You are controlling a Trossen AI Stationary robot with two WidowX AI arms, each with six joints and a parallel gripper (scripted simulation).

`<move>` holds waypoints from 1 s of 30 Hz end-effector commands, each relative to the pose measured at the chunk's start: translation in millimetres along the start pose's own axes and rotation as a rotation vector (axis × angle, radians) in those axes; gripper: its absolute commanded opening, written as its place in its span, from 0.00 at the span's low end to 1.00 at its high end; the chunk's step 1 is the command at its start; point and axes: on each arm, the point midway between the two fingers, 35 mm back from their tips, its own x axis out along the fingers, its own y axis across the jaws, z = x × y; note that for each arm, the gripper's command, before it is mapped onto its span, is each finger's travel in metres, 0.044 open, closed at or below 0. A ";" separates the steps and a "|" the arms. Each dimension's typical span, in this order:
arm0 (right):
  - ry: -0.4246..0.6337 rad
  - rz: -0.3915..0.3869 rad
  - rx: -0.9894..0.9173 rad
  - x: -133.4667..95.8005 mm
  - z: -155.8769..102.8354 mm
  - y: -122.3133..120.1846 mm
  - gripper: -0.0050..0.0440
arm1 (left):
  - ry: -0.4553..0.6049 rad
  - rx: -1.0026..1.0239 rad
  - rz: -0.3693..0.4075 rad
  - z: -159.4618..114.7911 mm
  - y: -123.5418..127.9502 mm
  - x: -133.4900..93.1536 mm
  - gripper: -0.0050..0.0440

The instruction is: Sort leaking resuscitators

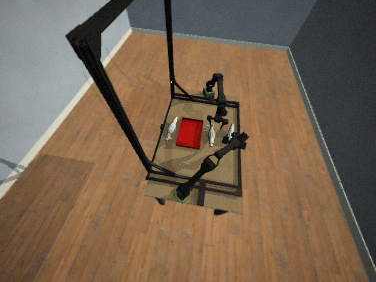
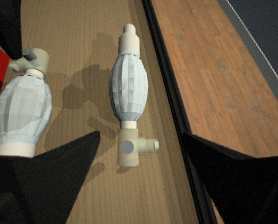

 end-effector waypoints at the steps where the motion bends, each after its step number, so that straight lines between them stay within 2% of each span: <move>1: -0.003 -0.002 -0.002 -1.5 1.5 0.1 0.94 | -0.006 0.002 -0.003 -2.0 42.5 16.2 1.00; 8: -0.003 -0.002 -0.002 -1.5 1.5 0.1 0.94 | -0.047 0.044 -0.025 -15.3 127.3 44.2 1.00; 14: -0.003 -0.002 -0.002 -1.5 1.5 0.1 0.94 | -0.047 0.044 -0.025 -15.3 127.3 44.2 1.00; 15: -0.004 -0.001 -0.003 -1.5 1.7 0.5 0.94 | -0.033 0.016 -0.009 -24.3 136.9 41.6 1.00; 25: -0.004 -0.001 -0.003 -1.5 1.7 0.5 0.94 | -0.067 0.060 -0.030 -25.9 158.3 53.1 1.00; 30: -0.004 -0.001 -0.003 -1.5 1.7 0.5 0.94 | -0.067 0.060 -0.030 -25.9 158.3 53.1 1.00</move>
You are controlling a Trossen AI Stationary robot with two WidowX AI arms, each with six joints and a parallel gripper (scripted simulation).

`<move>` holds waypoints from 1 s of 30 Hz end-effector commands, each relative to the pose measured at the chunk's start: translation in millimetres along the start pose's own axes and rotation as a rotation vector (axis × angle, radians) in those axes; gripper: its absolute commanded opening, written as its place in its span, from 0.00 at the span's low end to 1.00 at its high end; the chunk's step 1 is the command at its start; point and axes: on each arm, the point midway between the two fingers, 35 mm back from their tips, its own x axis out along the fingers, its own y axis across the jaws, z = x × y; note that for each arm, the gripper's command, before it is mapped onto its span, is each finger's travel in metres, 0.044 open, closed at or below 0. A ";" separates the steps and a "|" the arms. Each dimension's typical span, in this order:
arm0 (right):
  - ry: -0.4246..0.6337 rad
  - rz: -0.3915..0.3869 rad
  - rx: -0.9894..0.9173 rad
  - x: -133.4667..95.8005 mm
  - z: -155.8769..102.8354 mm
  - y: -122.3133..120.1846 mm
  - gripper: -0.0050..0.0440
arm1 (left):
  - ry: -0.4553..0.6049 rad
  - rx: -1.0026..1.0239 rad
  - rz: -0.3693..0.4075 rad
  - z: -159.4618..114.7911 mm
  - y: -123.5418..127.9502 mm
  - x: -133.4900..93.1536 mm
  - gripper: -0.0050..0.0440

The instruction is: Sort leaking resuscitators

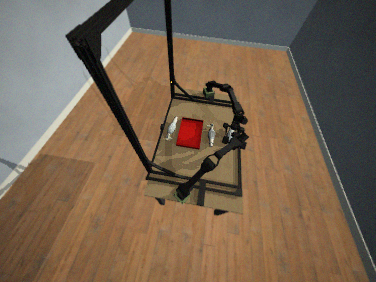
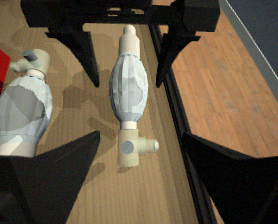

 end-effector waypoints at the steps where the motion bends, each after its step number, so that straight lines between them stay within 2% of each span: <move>1: -0.002 0.000 -0.001 -0.4 0.8 0.2 0.94 | -0.010 0.010 -0.007 2.5 0.3 3.0 1.00; 2: -0.009 0.012 -0.017 5.4 5.9 0.7 0.94 | -0.004 0.001 0.002 36.5 0.2 -47.0 1.00; 30: -0.010 0.010 -0.018 5.8 5.5 1.3 0.94 | -0.008 0.010 -0.004 36.5 0.2 -46.5 1.00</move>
